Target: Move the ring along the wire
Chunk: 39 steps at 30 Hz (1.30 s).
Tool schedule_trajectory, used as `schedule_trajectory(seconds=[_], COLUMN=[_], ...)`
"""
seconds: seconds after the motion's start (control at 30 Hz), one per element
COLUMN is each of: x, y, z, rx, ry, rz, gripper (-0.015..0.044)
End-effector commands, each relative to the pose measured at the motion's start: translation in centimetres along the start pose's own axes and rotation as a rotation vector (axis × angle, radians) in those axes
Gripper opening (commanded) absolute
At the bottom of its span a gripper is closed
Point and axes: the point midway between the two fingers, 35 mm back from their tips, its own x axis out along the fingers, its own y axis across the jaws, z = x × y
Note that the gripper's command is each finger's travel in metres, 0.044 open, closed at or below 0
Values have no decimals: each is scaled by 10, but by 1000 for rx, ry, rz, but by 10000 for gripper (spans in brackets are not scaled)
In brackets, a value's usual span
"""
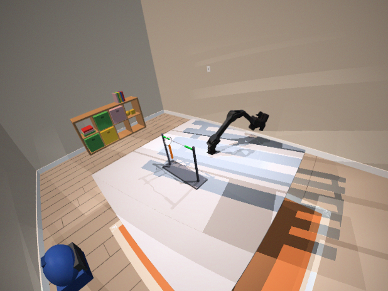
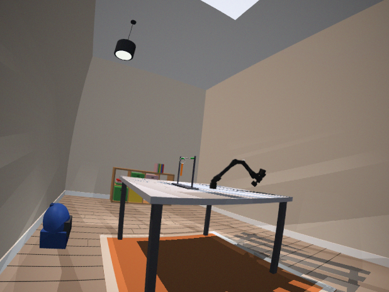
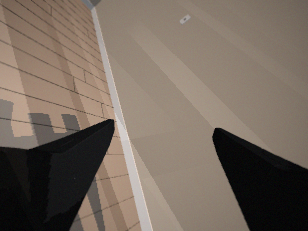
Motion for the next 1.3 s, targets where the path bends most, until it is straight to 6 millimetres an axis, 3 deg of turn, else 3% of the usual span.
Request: schedule_trajectory(seconds=[0.0,0.27,0.53,0.8,1.03,1.27], x=[-1,-41,-103,-182,-272,-368], y=[0,-16,-24,-28,-29,-33], z=[0,-13,-31,-33,-21,10], rx=[1,28,29,85,112,74], ry=[2,98,218,347,507,707], rz=[-1,-64,-140,-243,-366,-495], gripper=[374,164,160,160,160,160])
